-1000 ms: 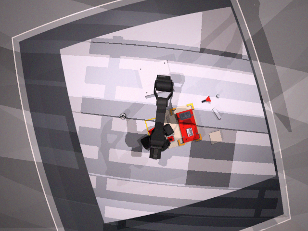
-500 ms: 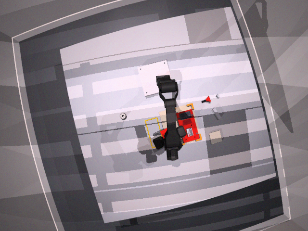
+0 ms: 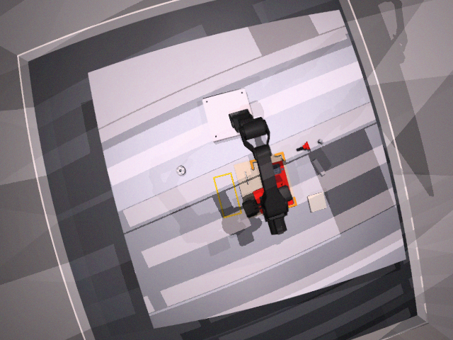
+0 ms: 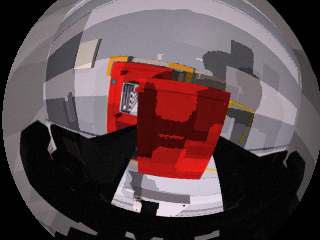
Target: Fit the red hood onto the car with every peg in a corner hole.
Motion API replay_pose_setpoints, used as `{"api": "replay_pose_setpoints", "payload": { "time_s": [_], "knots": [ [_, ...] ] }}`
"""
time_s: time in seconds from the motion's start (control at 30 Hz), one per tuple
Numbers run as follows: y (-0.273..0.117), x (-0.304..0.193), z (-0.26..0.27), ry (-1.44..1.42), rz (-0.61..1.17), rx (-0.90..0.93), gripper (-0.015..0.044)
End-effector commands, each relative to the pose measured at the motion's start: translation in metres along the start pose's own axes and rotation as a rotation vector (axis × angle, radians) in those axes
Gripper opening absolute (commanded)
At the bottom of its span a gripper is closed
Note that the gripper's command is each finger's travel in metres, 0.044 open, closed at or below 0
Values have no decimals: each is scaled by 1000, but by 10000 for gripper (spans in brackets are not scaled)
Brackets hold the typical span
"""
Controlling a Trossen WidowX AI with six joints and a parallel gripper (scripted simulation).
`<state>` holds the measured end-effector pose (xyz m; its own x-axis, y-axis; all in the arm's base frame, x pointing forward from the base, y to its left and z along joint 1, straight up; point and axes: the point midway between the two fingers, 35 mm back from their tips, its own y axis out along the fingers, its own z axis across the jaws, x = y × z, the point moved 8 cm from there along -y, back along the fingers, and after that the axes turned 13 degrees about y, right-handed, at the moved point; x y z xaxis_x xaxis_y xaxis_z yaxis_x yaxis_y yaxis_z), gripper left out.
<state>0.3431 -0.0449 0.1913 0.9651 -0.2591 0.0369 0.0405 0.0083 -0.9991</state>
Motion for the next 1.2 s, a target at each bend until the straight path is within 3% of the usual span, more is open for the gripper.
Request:
{"api": "replay_pose_setpoints", "payload": {
  "time_s": [0.0, 0.4, 0.93, 1.17],
  "knots": [
    [-1, 0, 19, 29, 0, 5, 0],
    [-1, -5, 74, 123, 6, 4, 0],
    [48, -4, 74, 124, 6, 4, 0],
    [49, -3, 75, 124, 6, 4, 0]
  ]
}}
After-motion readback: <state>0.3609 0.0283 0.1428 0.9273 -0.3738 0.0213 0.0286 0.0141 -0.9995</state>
